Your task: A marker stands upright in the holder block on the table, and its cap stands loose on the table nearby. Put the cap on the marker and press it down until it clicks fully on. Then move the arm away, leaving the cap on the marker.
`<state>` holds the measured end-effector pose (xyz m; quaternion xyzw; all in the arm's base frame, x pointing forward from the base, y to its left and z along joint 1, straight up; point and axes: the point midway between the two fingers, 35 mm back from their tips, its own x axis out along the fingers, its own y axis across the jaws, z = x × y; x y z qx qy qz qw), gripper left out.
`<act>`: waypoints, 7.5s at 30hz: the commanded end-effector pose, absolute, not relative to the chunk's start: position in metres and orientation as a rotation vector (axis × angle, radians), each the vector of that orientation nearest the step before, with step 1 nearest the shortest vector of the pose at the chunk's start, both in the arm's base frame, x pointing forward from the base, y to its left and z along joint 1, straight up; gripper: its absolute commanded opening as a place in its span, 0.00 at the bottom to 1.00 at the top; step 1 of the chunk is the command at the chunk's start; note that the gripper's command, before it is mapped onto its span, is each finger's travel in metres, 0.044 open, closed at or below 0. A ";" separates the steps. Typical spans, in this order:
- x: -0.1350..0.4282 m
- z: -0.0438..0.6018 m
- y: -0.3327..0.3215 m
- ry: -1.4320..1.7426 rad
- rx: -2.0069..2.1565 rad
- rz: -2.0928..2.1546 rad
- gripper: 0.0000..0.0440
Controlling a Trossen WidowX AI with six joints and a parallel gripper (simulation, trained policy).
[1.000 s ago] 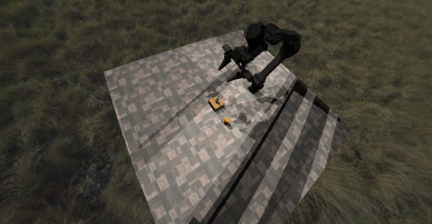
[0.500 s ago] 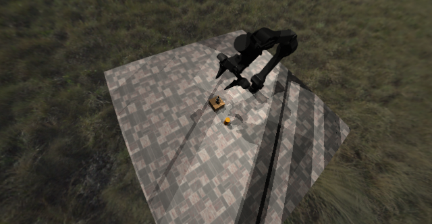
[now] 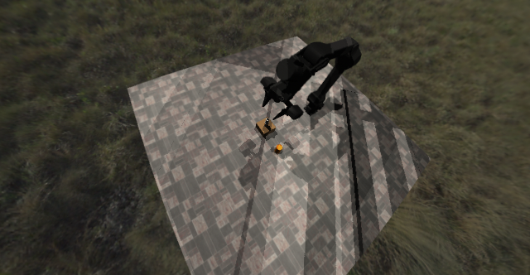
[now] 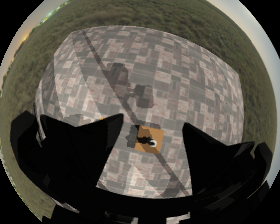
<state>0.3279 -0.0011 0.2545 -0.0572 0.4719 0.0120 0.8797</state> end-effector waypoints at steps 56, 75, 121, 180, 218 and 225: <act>0.347 0.141 0.084 1.471 -0.134 0.202 0.74; 0.337 0.107 0.102 1.596 -0.206 0.266 0.72; 0.339 0.126 0.082 1.566 -0.326 0.310 0.09; 0.304 0.141 -0.034 1.694 -0.118 0.213 0.00; 0.302 0.101 -0.034 1.710 -0.175 0.281 0.04; 0.302 0.100 -0.034 1.710 -0.178 0.283 0.05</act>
